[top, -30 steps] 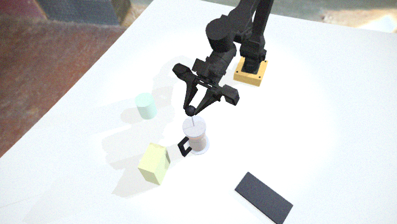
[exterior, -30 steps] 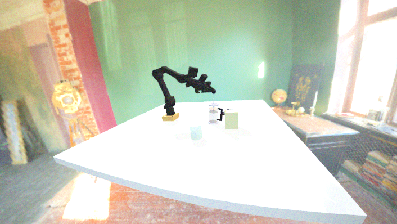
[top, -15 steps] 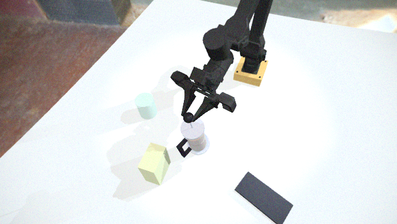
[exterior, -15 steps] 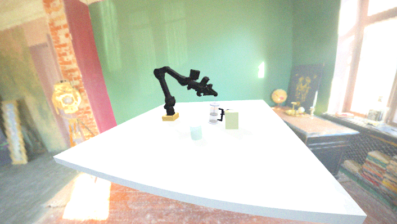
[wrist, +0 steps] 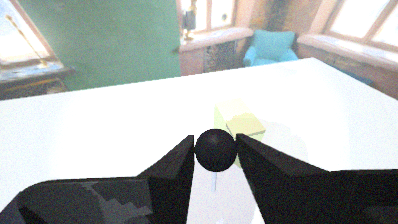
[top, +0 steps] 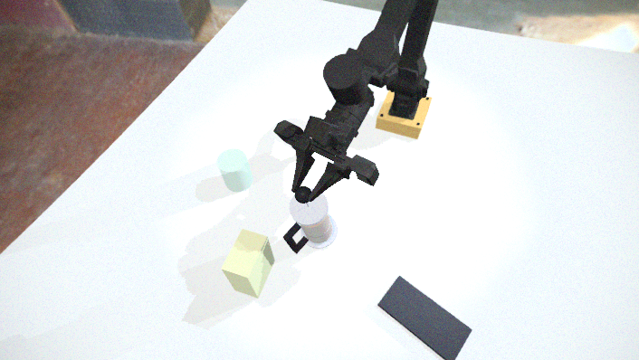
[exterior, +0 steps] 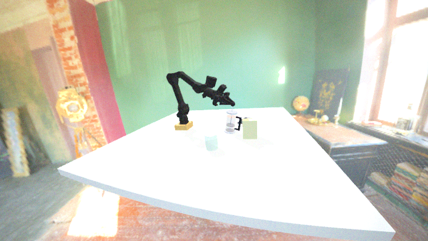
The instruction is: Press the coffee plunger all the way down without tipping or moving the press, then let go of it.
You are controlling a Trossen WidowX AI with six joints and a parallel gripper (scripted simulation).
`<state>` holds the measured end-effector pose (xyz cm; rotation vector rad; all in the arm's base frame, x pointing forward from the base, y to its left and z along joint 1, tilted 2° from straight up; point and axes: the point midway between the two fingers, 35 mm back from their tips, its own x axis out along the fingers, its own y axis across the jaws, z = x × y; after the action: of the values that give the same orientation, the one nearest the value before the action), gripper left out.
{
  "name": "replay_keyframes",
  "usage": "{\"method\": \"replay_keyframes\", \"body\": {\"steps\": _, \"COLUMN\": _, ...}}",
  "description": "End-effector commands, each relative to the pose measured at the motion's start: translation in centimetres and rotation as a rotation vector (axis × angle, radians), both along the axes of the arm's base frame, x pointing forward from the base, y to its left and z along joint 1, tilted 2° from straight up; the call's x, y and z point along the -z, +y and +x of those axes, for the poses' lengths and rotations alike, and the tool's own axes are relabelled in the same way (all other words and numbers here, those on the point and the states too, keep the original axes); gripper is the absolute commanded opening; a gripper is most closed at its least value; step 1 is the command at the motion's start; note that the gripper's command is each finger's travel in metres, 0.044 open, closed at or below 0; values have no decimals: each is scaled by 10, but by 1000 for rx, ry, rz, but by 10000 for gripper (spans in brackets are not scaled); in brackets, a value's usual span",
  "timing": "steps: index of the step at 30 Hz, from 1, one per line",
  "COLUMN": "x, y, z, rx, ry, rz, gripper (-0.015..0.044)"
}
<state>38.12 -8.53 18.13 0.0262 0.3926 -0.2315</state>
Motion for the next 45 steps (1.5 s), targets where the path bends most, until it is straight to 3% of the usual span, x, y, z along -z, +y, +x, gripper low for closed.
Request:
{"method": "replay_keyframes", "body": {"steps": 1, "x": 24, "y": 0, "z": -1, "rx": -3, "ry": 74, "rz": 10, "gripper": 120}}
{"method": "replay_keyframes", "body": {"steps": 45, "x": 19, "y": -2, "z": 3, "rx": -3, "ry": 73, "rz": 9, "gripper": 120}}
